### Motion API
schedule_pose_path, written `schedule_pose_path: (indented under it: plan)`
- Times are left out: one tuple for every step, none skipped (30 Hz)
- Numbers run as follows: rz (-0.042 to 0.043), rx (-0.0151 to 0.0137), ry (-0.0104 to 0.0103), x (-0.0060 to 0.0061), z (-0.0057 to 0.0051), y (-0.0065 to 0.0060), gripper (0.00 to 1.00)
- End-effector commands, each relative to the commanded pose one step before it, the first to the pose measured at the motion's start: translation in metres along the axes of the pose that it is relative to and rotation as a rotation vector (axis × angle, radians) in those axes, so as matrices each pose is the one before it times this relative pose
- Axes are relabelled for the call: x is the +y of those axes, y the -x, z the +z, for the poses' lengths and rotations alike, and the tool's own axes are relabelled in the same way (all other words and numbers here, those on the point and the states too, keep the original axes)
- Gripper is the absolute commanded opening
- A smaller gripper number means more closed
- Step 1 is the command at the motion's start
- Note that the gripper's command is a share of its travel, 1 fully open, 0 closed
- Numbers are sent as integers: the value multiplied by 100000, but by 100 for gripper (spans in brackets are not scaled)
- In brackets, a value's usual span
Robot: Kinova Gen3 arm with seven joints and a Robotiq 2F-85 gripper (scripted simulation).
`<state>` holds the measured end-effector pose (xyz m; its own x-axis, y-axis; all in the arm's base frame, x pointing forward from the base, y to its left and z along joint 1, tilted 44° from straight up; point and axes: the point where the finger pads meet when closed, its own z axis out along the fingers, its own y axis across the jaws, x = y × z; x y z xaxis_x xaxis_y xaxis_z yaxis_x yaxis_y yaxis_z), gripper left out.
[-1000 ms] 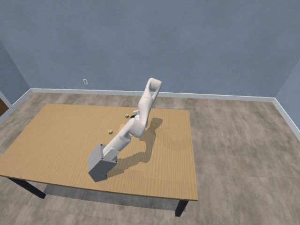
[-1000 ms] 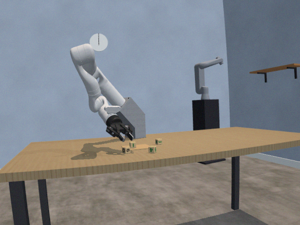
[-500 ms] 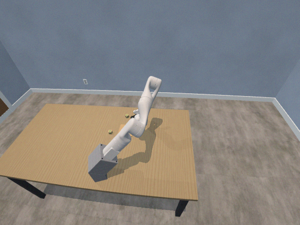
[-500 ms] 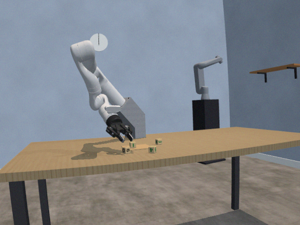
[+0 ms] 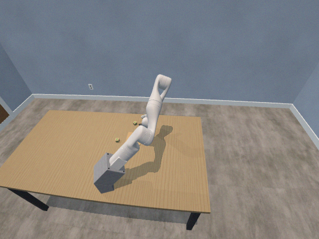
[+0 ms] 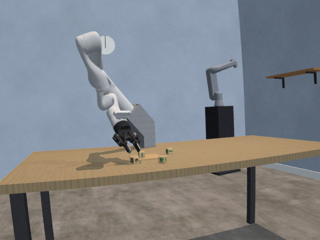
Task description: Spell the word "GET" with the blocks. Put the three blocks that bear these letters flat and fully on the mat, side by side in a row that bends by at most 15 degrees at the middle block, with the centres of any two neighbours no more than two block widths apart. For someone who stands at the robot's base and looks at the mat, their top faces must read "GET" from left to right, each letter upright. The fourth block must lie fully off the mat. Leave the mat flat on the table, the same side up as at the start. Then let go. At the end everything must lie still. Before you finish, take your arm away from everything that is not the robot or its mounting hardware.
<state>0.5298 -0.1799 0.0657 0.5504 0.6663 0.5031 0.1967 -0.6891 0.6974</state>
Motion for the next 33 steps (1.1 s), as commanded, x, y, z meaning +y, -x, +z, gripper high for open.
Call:
schedule_pose_path:
  plan:
    - [-733, 1558, -15, 18, -184, -2100, 46]
    - [0, 0, 0, 0, 0, 0, 46]
    - [52, -1461, -18, -3, -39, -37, 46]
    - [123, -1489, -48, -16, -56, -45, 46]
    - [199, -1513, -85, -32, -74, -53, 46]
    - [280, -1532, -128, -50, -94, -61, 46]
    - [40, -1632, 1, -3, -47, -22, 46]
    - [-311, -1757, 200, 73, 28, 28, 46]
    - [-219, -1757, 149, 56, 9, 11, 46]
    - [-122, -1750, 88, 36, -11, -8, 46]
    - [-22, -1735, 20, 13, -33, -28, 46]
    - [79, -1713, -58, -14, -55, -48, 46]
    - [182, -1684, -144, -44, -79, -70, 46]
    - [284, -1647, -239, -77, -104, -92, 46]
    - [336, -1637, -299, -100, -118, -101, 46]
    - [-384, -2181, 356, 115, 45, 114, 46]
    - [-263, -2096, 259, 86, 18, 71, 46]
    - [0, 0, 0, 0, 0, 0, 46]
    - [0, 0, 0, 0, 0, 0, 46]
    - [-143, -2000, 154, 54, -11, 27, 46]
    - [-27, -1894, 41, 19, -41, -19, 46]
    - [84, -1777, -78, -18, -71, -67, 46]
    - [190, -1650, -202, -59, -102, -115, 46]
    - [288, -1515, -331, -102, -133, -165, 46]
    - [125, -1735, -200, -67, -69, -37, 46]
    - [-258, -2250, 226, 63, 76, 232, 46]
    - [-171, -2061, 176, 52, 39, 157, 46]
    - [-89, -1863, 121, 39, 1, 82, 46]
    - [-14, -1659, 64, 24, -38, 7, 46]
    - [53, -1450, 4, 7, -76, -69, 46]
    - [111, -1237, -58, -11, -115, -143, 46]
    - [160, -1023, -121, -32, -154, -216, 46]
    - [198, -808, -185, -53, -192, -287, 46]
